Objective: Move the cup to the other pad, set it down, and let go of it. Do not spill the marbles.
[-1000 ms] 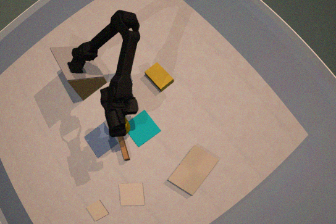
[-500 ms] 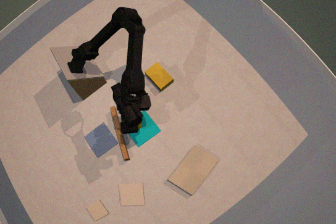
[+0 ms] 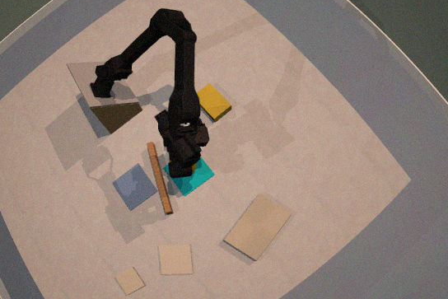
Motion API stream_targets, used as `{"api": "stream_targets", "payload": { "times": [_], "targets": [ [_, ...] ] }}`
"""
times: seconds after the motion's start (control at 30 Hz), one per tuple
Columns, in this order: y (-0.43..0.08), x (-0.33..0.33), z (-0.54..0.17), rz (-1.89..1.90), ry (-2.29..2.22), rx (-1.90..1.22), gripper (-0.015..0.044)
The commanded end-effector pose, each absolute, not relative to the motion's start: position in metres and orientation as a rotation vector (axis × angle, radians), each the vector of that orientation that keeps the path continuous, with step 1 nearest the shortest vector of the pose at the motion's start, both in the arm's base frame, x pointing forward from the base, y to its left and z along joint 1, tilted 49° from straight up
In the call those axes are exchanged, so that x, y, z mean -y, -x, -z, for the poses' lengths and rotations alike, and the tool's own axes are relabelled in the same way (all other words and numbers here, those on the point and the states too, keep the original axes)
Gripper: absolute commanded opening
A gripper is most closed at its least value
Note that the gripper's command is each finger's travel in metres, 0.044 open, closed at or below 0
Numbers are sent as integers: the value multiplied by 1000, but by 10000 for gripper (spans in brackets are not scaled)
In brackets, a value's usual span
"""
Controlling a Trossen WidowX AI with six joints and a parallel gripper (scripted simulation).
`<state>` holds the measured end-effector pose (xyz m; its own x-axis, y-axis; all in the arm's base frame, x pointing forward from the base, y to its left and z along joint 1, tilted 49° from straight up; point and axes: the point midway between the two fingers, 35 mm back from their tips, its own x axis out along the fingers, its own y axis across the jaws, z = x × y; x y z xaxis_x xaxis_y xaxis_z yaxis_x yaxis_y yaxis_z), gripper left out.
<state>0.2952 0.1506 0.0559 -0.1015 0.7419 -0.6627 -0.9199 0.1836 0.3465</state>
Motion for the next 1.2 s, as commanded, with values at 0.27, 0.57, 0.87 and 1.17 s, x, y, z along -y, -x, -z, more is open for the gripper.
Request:
{"api": "stream_targets", "payload": {
  "times": [0.27,0.57,0.87,1.17],
  "targets": [
    [-292,-164,-44,-1428,246,-898,0],
    [-290,-174,-35,-1428,246,-898,0],
    [-288,-183,-27,-1429,245,-897,0],
    [-286,-190,-22,-1429,244,-897,0]
  ]
}}
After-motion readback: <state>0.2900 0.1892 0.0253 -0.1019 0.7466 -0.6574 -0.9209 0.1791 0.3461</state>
